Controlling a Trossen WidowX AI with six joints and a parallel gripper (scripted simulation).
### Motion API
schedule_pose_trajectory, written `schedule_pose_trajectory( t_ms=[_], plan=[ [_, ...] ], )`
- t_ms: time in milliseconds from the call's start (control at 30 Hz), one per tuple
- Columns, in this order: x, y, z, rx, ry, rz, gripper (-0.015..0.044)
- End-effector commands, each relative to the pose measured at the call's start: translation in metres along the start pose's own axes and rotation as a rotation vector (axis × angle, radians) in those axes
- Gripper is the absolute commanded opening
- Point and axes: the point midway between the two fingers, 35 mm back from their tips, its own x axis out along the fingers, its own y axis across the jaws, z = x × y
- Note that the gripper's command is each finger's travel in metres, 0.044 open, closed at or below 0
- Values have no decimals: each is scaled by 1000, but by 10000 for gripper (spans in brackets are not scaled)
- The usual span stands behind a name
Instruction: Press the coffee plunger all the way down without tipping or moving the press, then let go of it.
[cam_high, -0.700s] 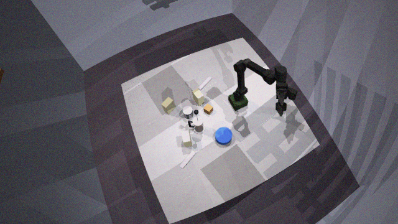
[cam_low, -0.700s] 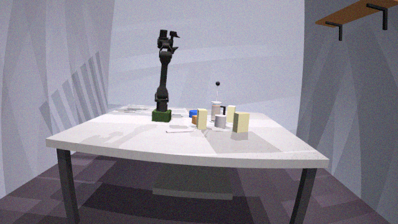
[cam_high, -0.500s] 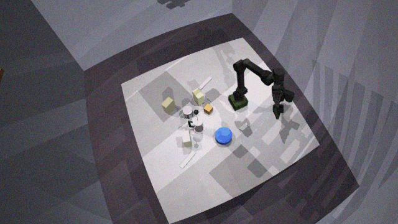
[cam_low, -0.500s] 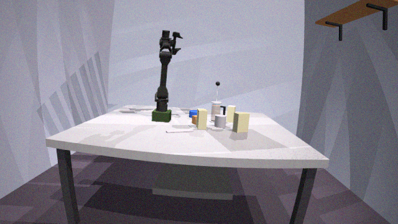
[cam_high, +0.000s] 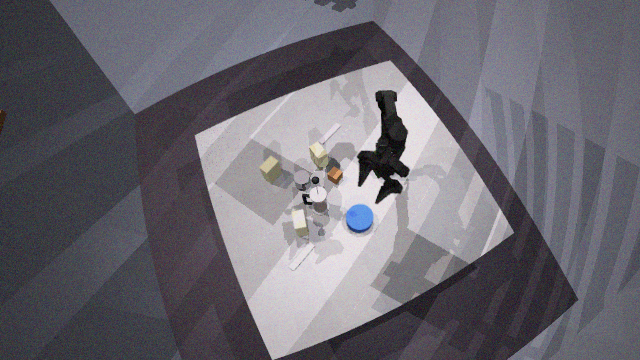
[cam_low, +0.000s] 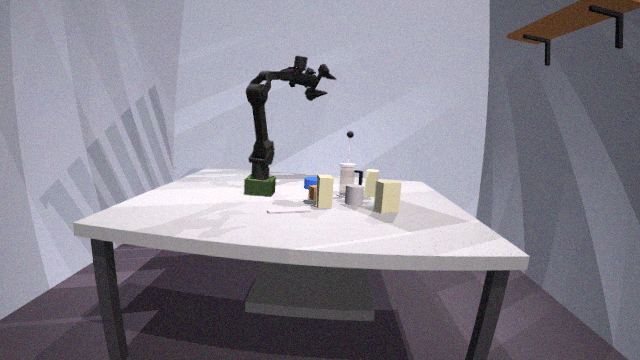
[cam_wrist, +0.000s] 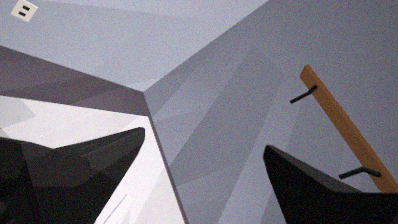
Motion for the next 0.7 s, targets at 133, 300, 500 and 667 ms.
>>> schedule_pose_trajectory(
  t_ms=[133,300,500,667],
  plan=[
    [1,-33,-124,367,255,-25,440],
    [-21,-44,-198,648,420,-87,440],
    [-54,-45,-253,924,552,-172,440],
    [-52,-34,-263,926,552,-171,440]
  ],
)
